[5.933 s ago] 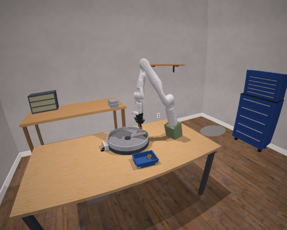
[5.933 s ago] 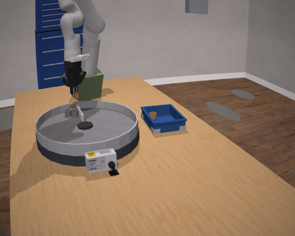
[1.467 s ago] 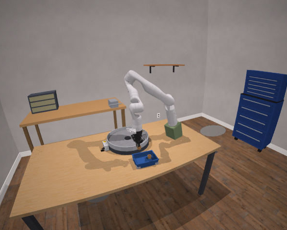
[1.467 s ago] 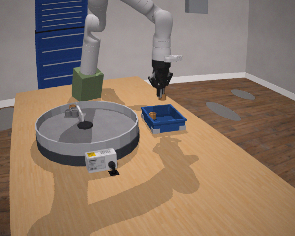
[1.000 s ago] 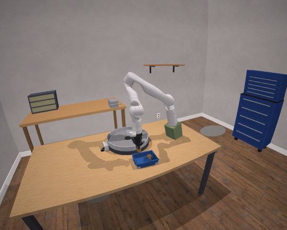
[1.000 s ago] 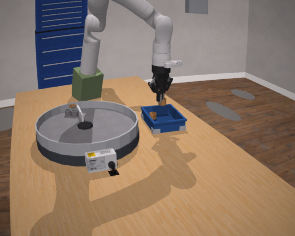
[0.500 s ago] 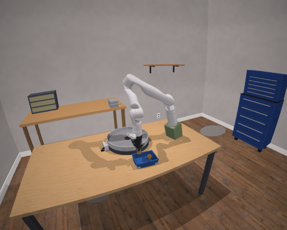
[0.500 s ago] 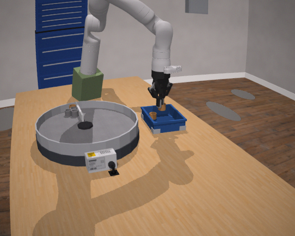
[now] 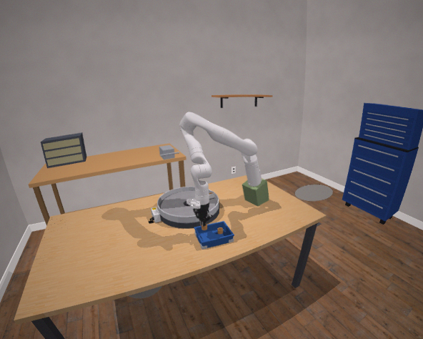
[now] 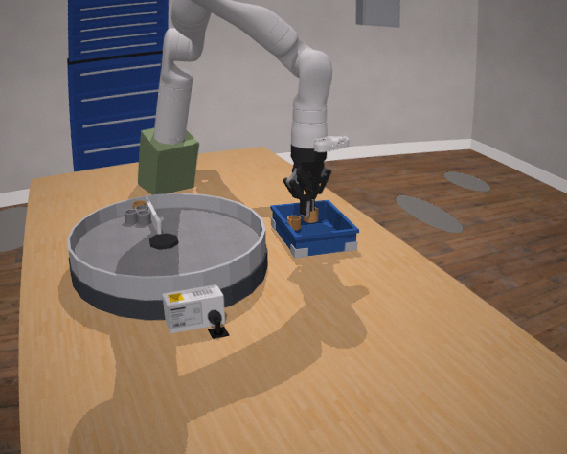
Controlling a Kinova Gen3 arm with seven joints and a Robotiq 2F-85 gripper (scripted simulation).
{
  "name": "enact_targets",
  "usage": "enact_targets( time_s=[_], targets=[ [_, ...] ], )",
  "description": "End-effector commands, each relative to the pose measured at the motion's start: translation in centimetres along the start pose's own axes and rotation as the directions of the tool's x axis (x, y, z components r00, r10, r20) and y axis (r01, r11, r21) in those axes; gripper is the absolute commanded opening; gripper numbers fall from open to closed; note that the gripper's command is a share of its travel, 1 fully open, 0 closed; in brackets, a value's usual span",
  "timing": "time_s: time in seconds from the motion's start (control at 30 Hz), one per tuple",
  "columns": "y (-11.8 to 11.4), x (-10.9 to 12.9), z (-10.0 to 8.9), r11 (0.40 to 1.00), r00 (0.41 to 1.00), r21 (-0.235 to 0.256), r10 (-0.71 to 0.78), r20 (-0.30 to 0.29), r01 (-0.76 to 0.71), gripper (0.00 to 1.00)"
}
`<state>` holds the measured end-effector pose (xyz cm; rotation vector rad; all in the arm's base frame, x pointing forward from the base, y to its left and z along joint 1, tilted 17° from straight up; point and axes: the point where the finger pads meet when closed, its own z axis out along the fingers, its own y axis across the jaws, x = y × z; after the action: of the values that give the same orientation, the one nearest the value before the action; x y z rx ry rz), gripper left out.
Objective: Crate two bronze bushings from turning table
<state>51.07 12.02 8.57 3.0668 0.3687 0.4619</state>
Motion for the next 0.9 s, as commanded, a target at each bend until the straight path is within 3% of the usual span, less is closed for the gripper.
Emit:
enact_targets(
  time_s=[0.0, 0.87],
  targets=[
    [-0.5, -0.2, 0.3, 1.000, 1.000, 0.007, -0.005, 0.005, 0.005, 0.00],
    [-0.4, -0.2, 1.3, 1.000, 1.000, 0.007, -0.004, 0.005, 0.004, 0.00]
  ],
)
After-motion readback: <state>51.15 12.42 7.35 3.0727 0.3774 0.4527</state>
